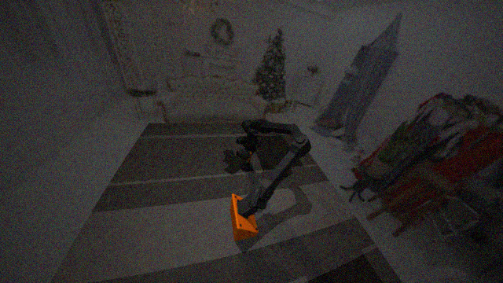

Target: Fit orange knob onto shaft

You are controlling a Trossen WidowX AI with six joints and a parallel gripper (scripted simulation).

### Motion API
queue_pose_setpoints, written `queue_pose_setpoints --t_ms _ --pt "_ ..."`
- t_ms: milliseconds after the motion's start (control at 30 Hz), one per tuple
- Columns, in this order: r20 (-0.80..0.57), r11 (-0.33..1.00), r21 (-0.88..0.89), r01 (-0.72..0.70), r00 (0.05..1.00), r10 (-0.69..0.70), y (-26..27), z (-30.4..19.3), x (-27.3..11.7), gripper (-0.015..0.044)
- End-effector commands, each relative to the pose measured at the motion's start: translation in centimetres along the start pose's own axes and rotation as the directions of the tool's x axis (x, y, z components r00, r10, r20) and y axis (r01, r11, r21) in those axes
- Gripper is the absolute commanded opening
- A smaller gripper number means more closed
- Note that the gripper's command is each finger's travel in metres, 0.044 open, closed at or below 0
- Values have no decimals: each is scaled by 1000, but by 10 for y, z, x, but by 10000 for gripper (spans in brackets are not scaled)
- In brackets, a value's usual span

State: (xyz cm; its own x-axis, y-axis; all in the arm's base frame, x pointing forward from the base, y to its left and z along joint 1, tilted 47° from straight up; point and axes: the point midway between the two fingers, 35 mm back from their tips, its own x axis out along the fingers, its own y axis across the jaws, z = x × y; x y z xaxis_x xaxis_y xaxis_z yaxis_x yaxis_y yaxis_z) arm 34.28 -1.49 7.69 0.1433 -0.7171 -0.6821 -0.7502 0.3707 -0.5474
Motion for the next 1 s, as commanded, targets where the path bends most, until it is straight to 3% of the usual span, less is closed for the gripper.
queue_pose_setpoints --t_ms 0,967 --pt "4 1000 12 5 1000 -6 0 1 -1 0" --pt "4 999 40 5 1000 -5 1 1 -2 0"
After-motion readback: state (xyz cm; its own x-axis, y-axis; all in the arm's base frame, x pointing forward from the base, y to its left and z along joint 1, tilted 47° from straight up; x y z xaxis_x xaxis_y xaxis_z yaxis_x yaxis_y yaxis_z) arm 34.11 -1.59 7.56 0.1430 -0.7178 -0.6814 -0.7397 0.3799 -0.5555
